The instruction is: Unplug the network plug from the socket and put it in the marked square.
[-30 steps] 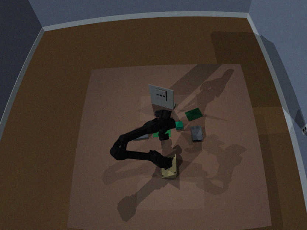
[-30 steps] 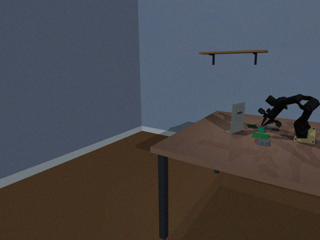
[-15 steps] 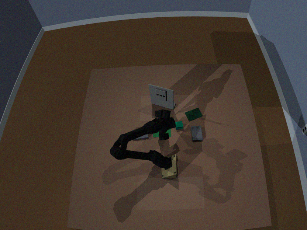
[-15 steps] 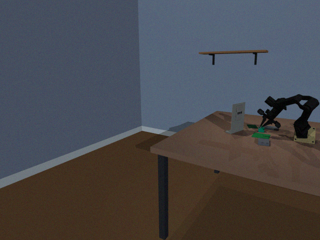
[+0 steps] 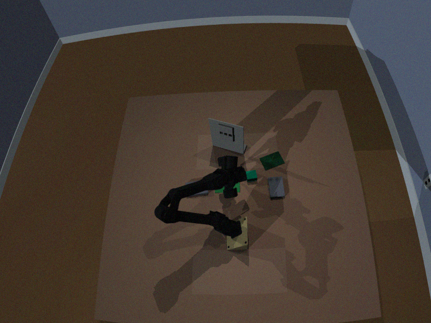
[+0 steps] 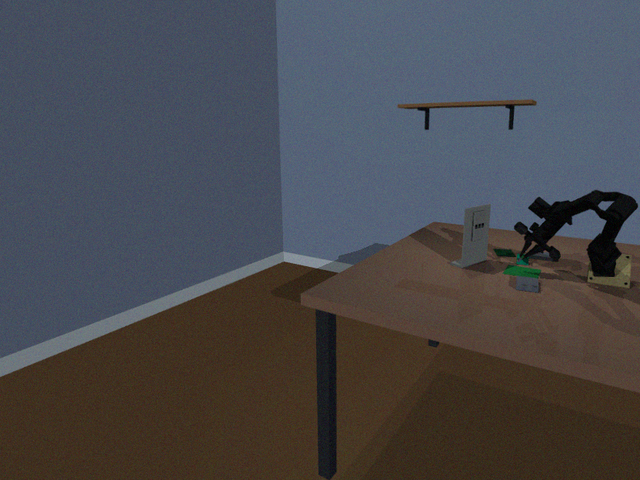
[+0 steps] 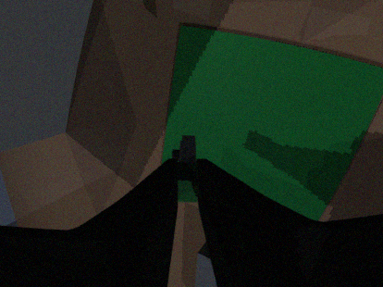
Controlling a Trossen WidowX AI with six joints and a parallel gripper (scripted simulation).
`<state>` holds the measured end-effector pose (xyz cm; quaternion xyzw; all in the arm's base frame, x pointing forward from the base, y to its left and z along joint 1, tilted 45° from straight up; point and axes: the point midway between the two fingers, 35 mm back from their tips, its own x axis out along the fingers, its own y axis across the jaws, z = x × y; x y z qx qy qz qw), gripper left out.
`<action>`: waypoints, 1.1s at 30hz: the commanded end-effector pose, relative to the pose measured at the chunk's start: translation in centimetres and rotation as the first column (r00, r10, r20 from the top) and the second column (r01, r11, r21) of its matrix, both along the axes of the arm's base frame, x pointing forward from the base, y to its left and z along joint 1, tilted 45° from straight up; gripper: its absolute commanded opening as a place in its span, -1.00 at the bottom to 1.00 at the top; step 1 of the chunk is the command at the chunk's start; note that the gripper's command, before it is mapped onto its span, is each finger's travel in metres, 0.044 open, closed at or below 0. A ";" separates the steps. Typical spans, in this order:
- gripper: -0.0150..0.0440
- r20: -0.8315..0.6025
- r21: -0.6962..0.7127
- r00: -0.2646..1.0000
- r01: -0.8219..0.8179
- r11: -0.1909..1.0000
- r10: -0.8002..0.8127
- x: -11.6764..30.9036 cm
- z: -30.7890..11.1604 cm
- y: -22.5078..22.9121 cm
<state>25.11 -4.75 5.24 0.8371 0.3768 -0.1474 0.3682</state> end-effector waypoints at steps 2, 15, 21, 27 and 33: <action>-0.49 -0.012 0.005 1.000 0.004 1.000 -0.004 -0.2 -0.7 0.5; -0.49 -0.010 0.006 1.000 0.007 1.000 -0.006 0.0 -1.6 1.5; -0.49 -0.008 0.008 1.000 0.008 1.000 -0.008 0.0 -1.9 2.0; -0.49 -0.005 0.010 1.000 0.009 1.000 -0.009 0.0 -2.2 2.5; -0.49 -0.005 0.010 1.000 0.010 1.000 -0.010 0.0 -2.3 2.5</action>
